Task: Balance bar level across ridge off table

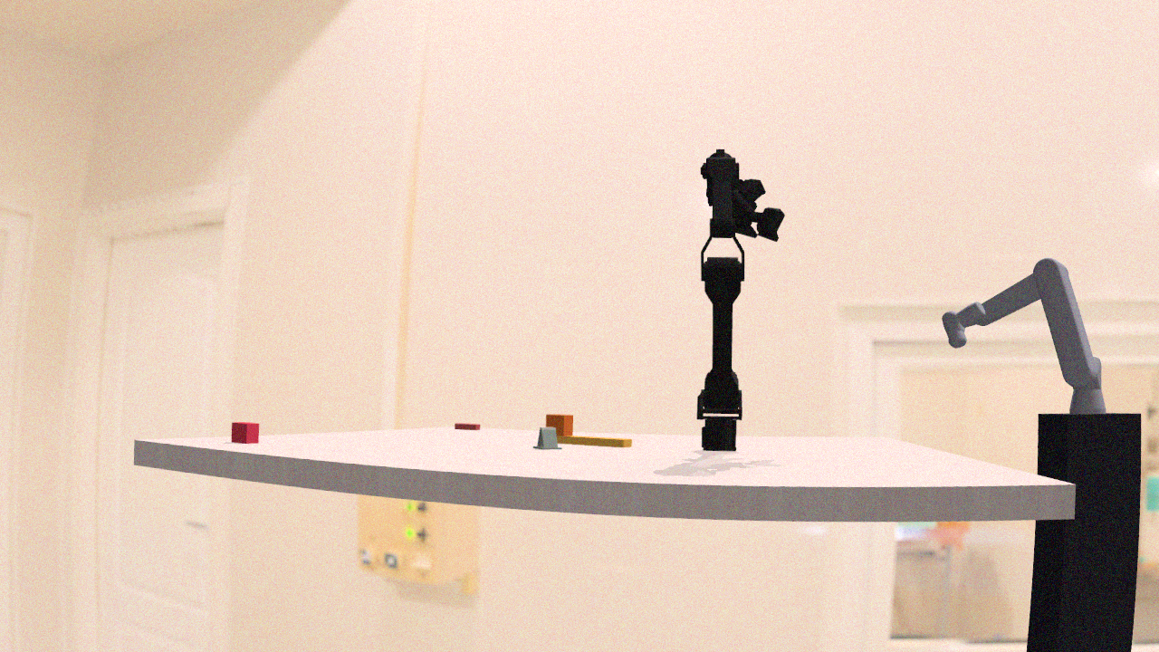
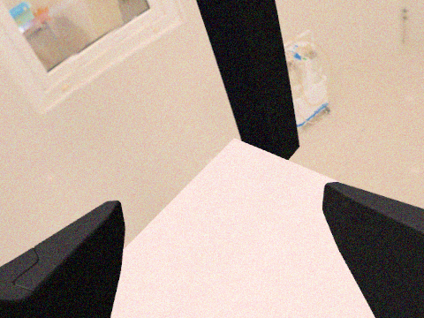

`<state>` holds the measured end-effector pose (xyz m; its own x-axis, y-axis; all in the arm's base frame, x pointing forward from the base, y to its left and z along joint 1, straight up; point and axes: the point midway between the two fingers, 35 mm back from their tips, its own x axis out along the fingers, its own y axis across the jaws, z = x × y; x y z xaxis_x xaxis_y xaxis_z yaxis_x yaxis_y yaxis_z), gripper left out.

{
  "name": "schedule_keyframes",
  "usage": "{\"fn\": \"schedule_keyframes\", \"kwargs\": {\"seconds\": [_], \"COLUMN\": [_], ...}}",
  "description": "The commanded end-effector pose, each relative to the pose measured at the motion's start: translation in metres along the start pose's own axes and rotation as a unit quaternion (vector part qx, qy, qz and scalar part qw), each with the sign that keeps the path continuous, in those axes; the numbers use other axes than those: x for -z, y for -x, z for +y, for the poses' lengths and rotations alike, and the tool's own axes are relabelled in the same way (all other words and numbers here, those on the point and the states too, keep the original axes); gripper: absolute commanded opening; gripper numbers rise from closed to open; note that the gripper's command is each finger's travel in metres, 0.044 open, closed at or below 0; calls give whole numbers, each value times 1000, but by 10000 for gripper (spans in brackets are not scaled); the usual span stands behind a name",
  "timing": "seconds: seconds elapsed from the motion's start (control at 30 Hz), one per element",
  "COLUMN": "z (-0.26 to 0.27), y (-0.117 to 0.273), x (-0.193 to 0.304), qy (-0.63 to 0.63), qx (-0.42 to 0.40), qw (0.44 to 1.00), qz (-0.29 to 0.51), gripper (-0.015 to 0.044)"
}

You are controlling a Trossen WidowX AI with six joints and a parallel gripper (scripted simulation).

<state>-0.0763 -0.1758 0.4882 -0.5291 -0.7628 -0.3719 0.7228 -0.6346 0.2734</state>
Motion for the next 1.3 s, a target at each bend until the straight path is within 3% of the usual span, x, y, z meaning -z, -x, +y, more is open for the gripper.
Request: {"fn": "schedule_keyframes", "kwargs": {"seconds": [0.0, 0.6, 1.27], "z": [17, 85, 143], "y": [-9, -21, -6], "x": [13, 81, 163], "qy": [69, 373, 676], "qx": [-24, -172, -319], "qw": [997, 907, 660], "qz": [26, 96, 80], "gripper": [315, 315, 315]}}
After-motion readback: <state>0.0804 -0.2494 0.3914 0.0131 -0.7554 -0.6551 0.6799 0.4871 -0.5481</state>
